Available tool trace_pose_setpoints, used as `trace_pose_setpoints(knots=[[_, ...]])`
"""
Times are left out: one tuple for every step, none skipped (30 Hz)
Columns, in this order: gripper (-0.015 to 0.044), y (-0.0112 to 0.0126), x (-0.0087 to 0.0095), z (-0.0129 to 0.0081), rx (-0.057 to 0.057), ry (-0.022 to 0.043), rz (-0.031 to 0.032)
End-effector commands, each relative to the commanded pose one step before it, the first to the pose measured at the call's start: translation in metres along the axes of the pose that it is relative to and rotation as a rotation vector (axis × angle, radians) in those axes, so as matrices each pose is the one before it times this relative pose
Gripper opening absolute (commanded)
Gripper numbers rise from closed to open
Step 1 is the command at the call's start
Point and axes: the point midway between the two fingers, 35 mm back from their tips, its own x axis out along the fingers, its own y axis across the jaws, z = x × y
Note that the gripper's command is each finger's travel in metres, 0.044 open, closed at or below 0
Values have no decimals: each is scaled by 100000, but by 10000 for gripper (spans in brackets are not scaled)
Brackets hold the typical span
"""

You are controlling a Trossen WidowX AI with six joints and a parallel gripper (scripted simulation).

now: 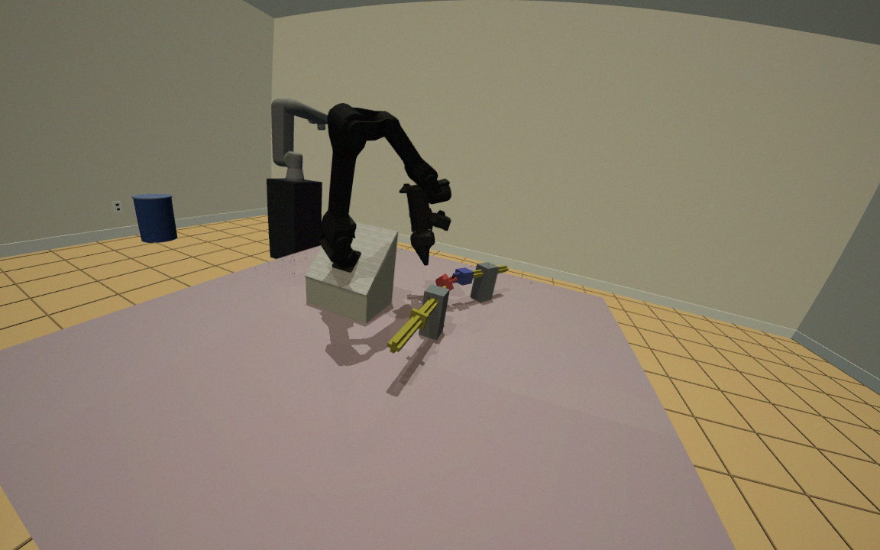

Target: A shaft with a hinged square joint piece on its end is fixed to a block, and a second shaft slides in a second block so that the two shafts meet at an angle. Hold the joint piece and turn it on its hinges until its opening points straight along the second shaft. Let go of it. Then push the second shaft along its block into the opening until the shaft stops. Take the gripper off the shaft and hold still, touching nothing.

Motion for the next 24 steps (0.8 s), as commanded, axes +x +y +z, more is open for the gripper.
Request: trace_pose_setpoints(knots=[[440,-101,383,-101,-1473,-1058,-311],[440,32,458,-53,-2,-14,19],[440,32,559,-76,-2,-15,16],[440,24,553,-89,-1,-13,9],[440,17,546,-102,0,-10,1],[440,10,538,-114,1,-8,-7],[440,3,530,-126,2,-5,-14],[440,-3,522,-138,3,-2,-21],[440,-10,514,-150,4,2,-29],[440,-16,505,-162,5,5,-36],[440,-22,496,-173,5,8,-43],[440,-28,486,-184,6,12,-50],[440,-33,476,-195,7,16,-57],[440,-39,466,-205,7,19,-63],[440,-35,370,-174,6,18,-56],[440,-23,219,-108,4,12,-36],[440,-8,72,-36,1,4,-12],[440,0,0,0,0,0,0],[440,0,0,0,0,0,0],[440,6,13,67,10,-5,10],[440,17,39,202,30,-14,30],[440,26,67,336,50,-23,48],[440,26,86,414,63,-27,53],[440,20,91,413,56,-28,43]])
